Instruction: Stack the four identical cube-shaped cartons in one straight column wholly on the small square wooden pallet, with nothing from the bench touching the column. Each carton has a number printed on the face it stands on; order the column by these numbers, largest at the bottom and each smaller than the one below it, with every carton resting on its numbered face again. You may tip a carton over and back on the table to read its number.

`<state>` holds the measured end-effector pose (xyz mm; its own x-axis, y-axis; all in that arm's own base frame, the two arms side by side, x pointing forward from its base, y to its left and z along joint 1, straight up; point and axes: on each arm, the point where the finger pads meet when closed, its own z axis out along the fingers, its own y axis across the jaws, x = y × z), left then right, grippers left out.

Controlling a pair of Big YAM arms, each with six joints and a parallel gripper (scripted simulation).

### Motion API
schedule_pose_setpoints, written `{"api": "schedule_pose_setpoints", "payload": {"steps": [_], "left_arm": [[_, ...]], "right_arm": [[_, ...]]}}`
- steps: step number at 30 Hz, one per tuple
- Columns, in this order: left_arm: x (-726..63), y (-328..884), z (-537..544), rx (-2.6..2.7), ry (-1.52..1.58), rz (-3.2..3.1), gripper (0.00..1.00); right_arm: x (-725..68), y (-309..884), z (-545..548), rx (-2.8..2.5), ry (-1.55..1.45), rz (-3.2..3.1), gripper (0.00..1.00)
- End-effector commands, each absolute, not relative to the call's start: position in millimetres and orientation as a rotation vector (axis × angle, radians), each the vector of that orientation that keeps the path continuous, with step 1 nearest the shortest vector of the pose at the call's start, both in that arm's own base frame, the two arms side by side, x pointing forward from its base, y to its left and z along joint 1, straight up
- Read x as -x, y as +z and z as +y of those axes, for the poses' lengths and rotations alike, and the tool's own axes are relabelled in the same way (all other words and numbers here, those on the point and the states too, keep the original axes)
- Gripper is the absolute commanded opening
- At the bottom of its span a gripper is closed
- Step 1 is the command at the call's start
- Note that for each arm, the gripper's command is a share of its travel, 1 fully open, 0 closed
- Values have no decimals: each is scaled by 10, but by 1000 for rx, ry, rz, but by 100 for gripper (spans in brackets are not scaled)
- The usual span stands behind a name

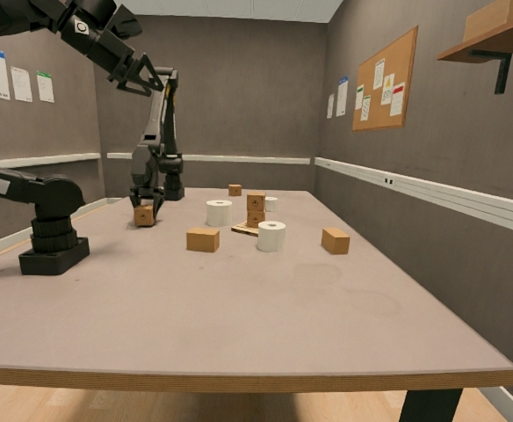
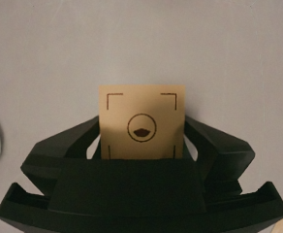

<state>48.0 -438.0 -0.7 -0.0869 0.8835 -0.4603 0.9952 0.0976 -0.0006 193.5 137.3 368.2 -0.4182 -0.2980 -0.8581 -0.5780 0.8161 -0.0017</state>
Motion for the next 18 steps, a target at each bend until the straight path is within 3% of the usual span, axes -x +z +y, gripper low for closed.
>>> {"api": "schedule_pose_setpoints", "payload": {"steps": [1, 10, 18], "left_arm": [[-508, 607, -4627, -1802, -516, 1986, 50], [-502, 1626, -4573, -1801, -516, 1985, 50], [-579, 1779, -4475, -1836, -476, 1985, 50]], "right_arm": [[-1944, 3710, 1384, 649, 368, 2030, 100], [-1944, 3710, 1384, 649, 368, 2030, 100], [-1944, 3710, 1384, 649, 368, 2030, 100]]}}
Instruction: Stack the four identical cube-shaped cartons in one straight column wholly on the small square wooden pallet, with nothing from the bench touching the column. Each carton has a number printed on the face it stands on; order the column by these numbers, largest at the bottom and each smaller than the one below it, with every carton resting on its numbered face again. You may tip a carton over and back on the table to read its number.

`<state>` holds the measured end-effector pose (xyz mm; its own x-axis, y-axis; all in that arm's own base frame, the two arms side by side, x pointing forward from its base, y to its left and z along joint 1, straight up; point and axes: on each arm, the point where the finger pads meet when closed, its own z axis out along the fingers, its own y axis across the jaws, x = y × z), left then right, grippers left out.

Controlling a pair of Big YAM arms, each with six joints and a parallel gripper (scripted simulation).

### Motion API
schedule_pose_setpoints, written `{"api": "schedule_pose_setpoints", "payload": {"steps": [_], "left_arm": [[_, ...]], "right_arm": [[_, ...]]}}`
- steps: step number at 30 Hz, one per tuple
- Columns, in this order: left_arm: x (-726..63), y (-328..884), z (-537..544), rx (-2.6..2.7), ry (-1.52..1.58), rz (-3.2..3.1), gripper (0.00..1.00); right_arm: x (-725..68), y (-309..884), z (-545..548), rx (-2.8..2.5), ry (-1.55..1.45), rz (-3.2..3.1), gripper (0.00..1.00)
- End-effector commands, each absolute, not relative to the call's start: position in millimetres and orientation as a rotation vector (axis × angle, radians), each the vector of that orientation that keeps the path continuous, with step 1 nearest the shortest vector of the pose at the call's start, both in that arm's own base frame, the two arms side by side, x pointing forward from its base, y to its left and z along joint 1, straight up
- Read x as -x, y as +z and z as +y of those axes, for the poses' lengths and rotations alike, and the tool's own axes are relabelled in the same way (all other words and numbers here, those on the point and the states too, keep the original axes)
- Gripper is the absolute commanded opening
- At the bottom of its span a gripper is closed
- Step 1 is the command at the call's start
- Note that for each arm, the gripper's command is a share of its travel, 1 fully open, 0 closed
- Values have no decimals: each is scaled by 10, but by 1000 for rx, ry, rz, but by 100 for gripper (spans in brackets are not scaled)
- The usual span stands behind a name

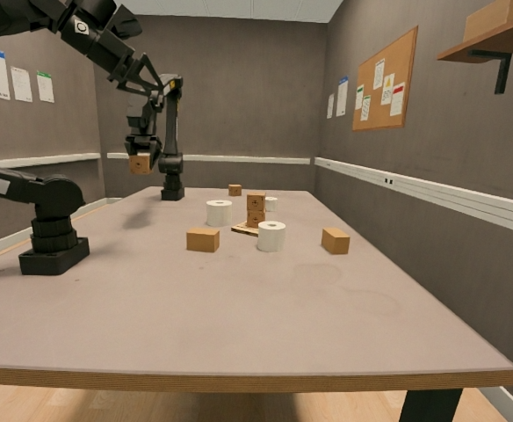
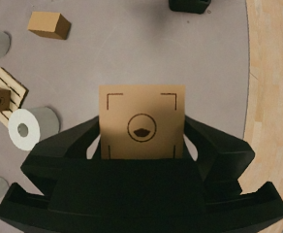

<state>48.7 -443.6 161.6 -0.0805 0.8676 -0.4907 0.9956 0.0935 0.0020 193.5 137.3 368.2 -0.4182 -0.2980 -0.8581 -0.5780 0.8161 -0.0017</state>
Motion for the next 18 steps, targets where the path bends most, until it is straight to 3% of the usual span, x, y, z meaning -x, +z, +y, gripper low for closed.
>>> {"api": "schedule_pose_setpoints", "payload": {"steps": [1, 18], "left_arm": [[-614, 1801, -4462, -1843, -476, 1970, 50], [-2917, 1774, -3864, -1892, -446, 1920, 50]], "right_arm": [[-1944, 3710, 1384, 649, 368, 2030, 100], [-1944, 3710, 1384, 649, 368, 2030, 100]]}}
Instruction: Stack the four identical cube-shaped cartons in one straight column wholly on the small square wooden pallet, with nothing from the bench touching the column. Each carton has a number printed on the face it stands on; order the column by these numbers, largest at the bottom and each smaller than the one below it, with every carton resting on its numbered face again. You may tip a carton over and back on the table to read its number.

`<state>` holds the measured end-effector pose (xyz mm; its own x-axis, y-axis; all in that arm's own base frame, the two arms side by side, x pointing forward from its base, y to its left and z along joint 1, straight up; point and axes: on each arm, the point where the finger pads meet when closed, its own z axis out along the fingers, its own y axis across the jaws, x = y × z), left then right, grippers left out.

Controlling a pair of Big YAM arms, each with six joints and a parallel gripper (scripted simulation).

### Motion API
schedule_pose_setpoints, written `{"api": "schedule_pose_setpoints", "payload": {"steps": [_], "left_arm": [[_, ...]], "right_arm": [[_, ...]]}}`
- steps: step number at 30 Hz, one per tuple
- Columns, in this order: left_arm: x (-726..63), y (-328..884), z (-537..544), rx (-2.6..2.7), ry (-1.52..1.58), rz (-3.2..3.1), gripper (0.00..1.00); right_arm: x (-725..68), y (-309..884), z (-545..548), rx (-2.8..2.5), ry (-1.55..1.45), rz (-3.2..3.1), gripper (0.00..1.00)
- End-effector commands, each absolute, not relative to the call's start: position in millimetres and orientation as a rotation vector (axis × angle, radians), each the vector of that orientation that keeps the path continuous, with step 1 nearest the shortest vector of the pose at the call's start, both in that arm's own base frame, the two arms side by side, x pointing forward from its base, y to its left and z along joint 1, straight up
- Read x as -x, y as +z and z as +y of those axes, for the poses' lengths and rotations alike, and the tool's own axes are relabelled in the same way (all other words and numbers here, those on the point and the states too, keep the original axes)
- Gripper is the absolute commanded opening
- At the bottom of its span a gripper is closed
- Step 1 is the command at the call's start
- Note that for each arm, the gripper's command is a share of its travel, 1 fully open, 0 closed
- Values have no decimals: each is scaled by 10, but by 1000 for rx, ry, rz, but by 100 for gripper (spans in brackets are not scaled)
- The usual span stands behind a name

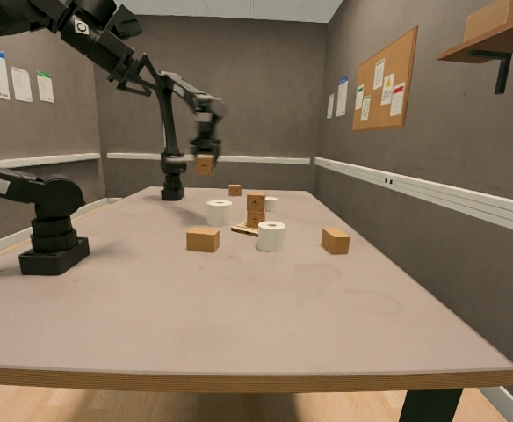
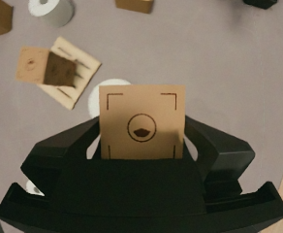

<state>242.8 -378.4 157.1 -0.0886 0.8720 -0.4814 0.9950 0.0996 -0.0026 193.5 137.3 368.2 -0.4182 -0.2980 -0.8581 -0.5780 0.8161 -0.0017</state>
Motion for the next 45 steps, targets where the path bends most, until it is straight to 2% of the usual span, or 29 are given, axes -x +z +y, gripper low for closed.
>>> {"api": "schedule_pose_setpoints", "payload": {"steps": [1, 8, 14, 22, 36, 45], "left_arm": [[-3097, 1771, -3806, -1885, -450, 1928, 50], [-3887, 1757, -3550, -1846, -470, 1967, 50], [-4045, 1758, -3600, -1819, -489, 1998, 50], [-4142, 1778, -4031, -1804, -485, 1989, 50], [-4121, 1762, -4377, -2060, -518, 1801, 50], [-4176, 1857, -4410, -2047, -527, 1808, 50]], "right_arm": [[-1944, 3710, 1384, 649, 368, 2030, 100], [-1944, 3710, 1384, 649, 368, 2030, 100], [-1944, 3710, 1384, 649, 368, 2030, 100], [-1944, 3710, 1384, 649, 368, 2030, 100], [-1944, 3710, 1384, 649, 368, 2030, 100], [-1944, 3710, 1384, 649, 368, 2030, 100]]}}
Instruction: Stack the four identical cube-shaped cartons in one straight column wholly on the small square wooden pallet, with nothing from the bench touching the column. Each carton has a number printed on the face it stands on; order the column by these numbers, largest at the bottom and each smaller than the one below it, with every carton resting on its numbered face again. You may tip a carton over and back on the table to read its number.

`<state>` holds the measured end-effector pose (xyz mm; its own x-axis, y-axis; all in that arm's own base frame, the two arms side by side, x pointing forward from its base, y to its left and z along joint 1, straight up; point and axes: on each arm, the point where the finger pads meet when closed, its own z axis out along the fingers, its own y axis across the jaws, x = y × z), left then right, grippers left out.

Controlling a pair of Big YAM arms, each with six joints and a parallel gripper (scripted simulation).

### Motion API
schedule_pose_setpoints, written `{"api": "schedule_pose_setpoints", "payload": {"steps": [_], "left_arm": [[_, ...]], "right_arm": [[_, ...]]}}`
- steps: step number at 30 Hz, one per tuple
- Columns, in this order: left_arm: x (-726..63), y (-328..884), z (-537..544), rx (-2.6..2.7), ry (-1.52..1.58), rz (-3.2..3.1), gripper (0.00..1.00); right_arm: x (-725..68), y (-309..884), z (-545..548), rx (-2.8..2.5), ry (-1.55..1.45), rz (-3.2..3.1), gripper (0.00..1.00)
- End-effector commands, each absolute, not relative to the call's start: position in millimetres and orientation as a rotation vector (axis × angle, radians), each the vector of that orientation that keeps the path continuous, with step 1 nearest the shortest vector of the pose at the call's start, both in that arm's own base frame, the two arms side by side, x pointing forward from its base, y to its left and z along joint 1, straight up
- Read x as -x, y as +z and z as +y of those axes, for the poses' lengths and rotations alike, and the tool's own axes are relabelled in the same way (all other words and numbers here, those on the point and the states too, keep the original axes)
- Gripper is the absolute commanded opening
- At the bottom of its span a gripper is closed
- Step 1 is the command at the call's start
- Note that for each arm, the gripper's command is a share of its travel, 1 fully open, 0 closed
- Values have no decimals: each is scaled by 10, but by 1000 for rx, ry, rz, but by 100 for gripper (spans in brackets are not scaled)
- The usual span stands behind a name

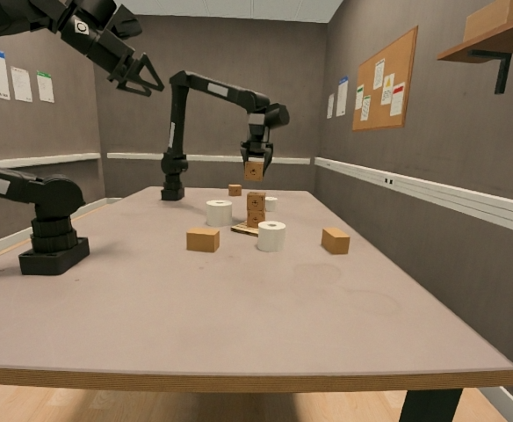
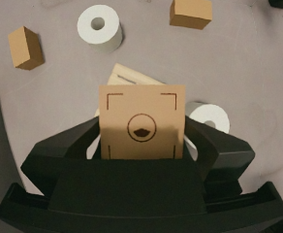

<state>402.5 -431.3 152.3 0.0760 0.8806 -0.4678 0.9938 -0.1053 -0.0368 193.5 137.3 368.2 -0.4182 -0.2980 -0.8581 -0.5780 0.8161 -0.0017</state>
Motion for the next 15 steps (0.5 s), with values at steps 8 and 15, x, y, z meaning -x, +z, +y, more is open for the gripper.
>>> {"api": "schedule_pose_setpoints", "payload": {"steps": [8, 15], "left_arm": [[-4270, 1787, -4389, -2054, -529, 1823, 50], [-4313, 1983, -4406, -2045, -523, 1807, 50]], "right_arm": [[-1944, 3710, 1384, 649, 368, 2030, 100], [-1944, 3710, 1384, 649, 368, 2030, 100]]}}
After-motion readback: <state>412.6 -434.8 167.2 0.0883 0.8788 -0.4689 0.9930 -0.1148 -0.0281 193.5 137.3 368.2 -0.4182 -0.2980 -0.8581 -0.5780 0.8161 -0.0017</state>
